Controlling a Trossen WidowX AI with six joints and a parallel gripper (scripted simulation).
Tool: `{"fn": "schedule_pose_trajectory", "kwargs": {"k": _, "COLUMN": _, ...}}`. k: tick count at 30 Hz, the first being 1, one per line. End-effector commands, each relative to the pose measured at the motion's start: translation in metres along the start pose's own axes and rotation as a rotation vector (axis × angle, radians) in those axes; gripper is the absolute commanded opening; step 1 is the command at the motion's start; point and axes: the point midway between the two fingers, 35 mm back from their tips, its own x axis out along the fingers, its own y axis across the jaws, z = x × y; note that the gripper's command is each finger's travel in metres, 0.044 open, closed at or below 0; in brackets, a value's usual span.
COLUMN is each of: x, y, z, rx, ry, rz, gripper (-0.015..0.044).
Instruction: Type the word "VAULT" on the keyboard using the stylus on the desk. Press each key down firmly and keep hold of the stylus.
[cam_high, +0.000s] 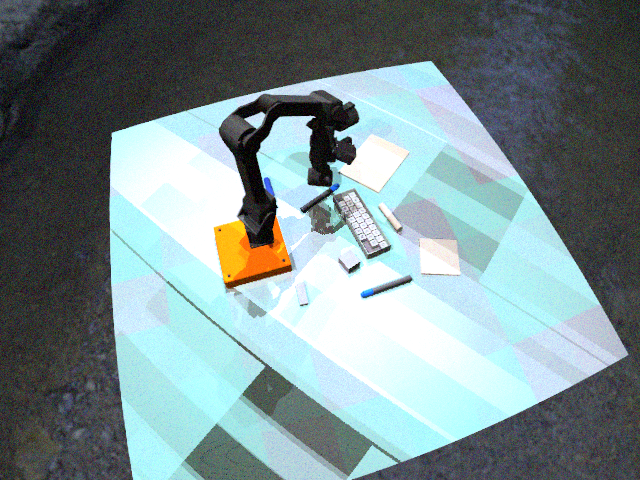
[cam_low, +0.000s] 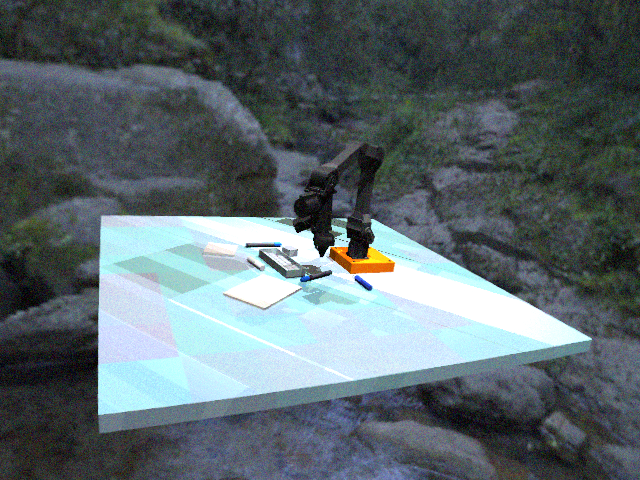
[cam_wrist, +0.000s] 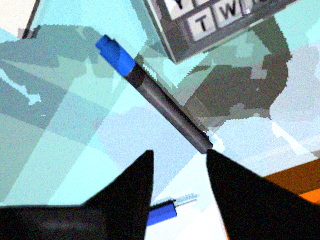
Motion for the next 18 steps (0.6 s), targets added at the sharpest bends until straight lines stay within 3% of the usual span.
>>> {"fn": "schedule_pose_trajectory", "kwargs": {"k": 1, "x": 0.014, "y": 0.025, "z": -0.060, "rx": 0.492, "ry": -0.062, "rz": -0.166, "gripper": 0.0150}}
{"fn": "schedule_pose_trajectory", "kwargs": {"k": 18, "x": 0.025, "y": 0.032, "z": -0.125, "rx": 0.952, "ry": -0.304, "rz": -0.227, "gripper": 0.0150}}
